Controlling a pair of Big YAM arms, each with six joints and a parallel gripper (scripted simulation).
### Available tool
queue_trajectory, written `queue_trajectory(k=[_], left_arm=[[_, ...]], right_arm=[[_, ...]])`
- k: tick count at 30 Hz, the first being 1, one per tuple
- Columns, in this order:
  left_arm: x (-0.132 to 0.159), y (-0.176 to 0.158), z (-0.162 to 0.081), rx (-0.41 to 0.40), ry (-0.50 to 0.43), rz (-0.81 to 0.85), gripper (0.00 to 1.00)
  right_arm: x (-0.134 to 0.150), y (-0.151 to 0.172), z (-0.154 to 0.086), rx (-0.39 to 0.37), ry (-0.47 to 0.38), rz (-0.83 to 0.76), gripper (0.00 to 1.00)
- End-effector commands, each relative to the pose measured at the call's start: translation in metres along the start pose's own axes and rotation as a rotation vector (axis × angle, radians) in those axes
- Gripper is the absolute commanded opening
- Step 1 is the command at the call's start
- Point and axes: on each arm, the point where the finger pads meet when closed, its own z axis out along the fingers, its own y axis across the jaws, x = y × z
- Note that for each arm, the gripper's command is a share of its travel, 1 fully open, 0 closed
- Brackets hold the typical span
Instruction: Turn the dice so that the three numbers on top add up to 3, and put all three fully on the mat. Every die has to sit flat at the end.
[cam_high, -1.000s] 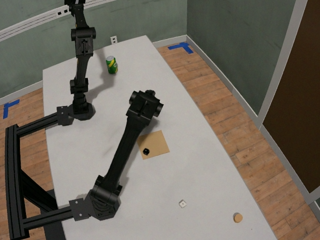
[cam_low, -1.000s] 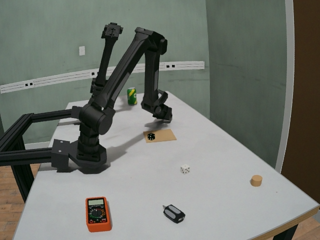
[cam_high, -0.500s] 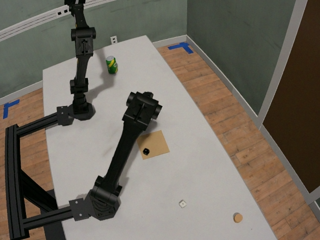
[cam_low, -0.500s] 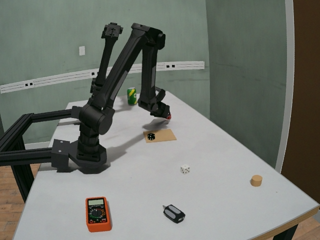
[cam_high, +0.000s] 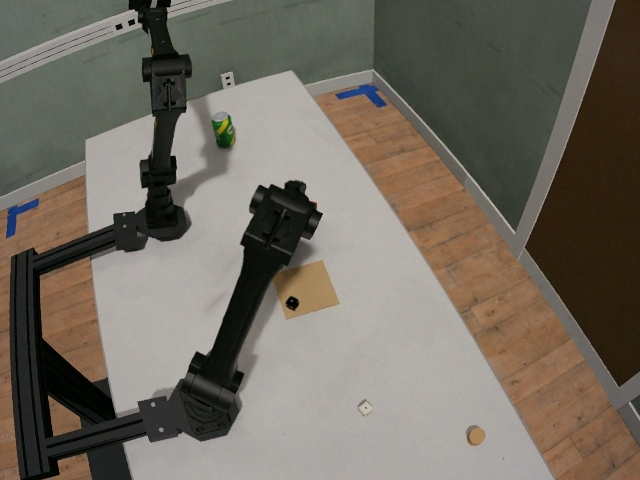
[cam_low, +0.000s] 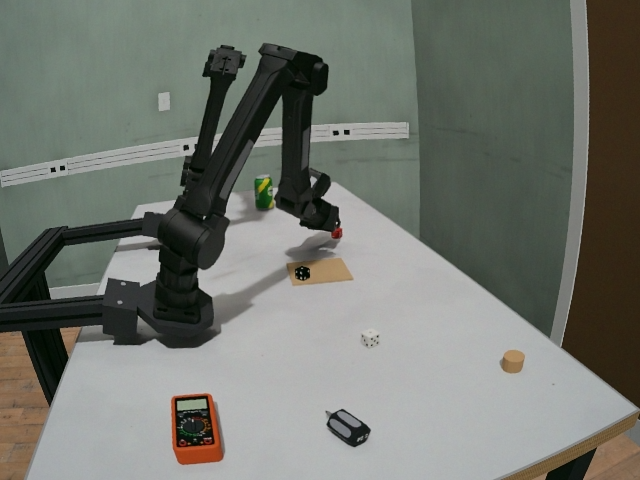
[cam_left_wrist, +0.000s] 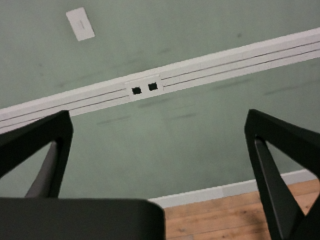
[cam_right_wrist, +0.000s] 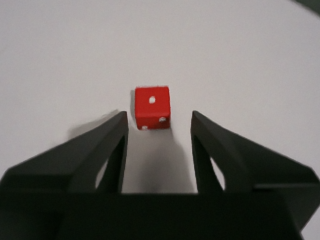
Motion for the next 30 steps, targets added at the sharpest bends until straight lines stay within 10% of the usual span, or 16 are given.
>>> queue_trajectory(k=[1, 19, 30], left_arm=[[-0.005, 0.006, -0.005, -0.016, -0.004, 0.017, 1.00], [-0.005, 0.006, -0.005, -0.016, -0.004, 0.017, 1.00], [-0.005, 0.006, -0.005, -0.016, -0.004, 0.017, 1.00]], right_arm=[[-0.036, 0.008, -0.014, -0.013, -0.030, 0.006, 0.39], [-0.084, 0.003, -0.019, -0.003, -0.056, 0.017, 0.39], [-0.095, 0.003, -0.015, -0.003, 0.155, 0.018, 0.39]])
